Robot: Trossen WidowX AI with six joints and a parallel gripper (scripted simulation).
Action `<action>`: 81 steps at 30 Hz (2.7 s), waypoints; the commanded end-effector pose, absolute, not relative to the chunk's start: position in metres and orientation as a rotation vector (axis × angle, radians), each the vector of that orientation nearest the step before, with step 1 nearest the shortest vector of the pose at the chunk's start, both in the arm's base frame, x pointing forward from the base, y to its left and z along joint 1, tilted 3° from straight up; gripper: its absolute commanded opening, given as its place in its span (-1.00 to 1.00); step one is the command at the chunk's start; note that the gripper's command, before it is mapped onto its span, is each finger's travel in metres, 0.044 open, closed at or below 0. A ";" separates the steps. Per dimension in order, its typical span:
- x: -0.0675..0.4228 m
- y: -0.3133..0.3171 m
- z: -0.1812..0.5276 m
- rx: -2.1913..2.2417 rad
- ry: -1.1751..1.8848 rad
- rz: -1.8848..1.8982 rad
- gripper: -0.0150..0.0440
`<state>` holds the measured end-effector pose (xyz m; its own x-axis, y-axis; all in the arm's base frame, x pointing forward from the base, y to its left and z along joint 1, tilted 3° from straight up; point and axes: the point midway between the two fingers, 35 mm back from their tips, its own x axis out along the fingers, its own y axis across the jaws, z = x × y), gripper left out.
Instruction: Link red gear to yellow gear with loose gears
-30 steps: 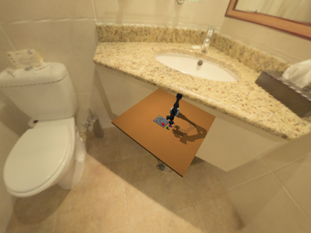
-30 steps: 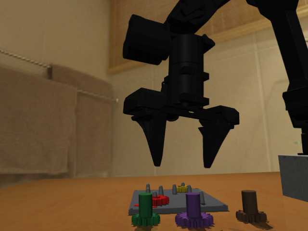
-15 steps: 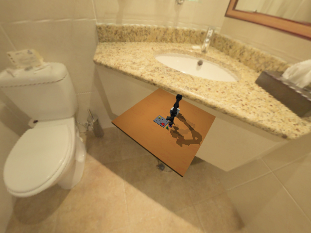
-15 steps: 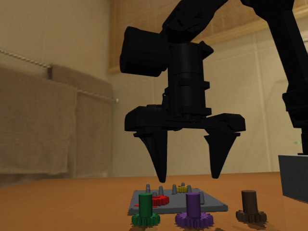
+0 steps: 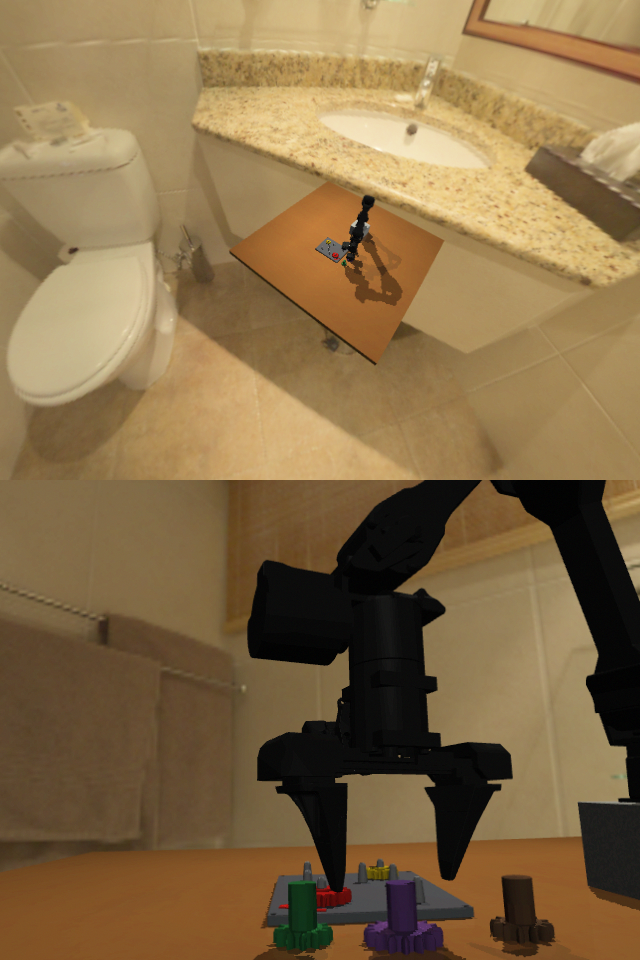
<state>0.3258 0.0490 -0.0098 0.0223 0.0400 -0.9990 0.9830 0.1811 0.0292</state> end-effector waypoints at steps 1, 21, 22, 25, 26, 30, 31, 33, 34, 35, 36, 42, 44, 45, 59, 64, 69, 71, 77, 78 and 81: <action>0.323 0.050 -0.019 1.116 1.308 -1.048 1.00; 0.323 0.050 -0.020 1.116 1.308 -1.048 0.11; 0.323 0.050 -0.020 1.116 1.308 -1.048 0.02; 0.323 0.050 -0.020 1.116 1.308 -1.048 -0.25; 0.323 0.050 -0.020 1.116 1.308 -1.048 -0.27; 0.323 0.050 -0.020 1.116 1.308 -1.048 -0.36; 0.323 0.050 -0.020 1.116 1.308 -1.048 -0.38; 0.323 0.050 -0.020 1.116 1.308 -1.048 -0.43; 0.323 0.050 -0.020 1.116 1.308 -1.048 -0.45; 0.323 0.050 -0.020 1.116 1.308 -1.048 -0.49; 0.323 0.050 -0.020 1.116 1.308 -1.048 -0.49; 0.325 0.050 -0.002 1.116 1.308 -1.048 -0.49; 0.326 0.050 0.004 1.116 1.308 -1.048 -0.49; 0.326 0.050 0.008 1.116 1.308 -1.048 -0.49; 0.326 0.050 0.056 1.116 1.307 -1.047 -0.49; 0.324 0.050 0.073 1.116 1.307 -1.048 -0.49; 0.320 0.049 0.091 1.116 1.308 -1.048 -0.49; 0.319 0.049 0.098 1.116 1.308 -1.048 -0.49; 0.313 0.048 0.119 1.116 1.308 -1.048 -0.49; 0.312 0.048 0.122 1.116 1.308 -1.048 -0.49; 0.311 0.048 0.124 1.116 1.308 -1.048 -0.49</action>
<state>0.3109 0.0472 0.1136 -0.0067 0.0362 -0.9993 0.9837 0.1799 -0.0001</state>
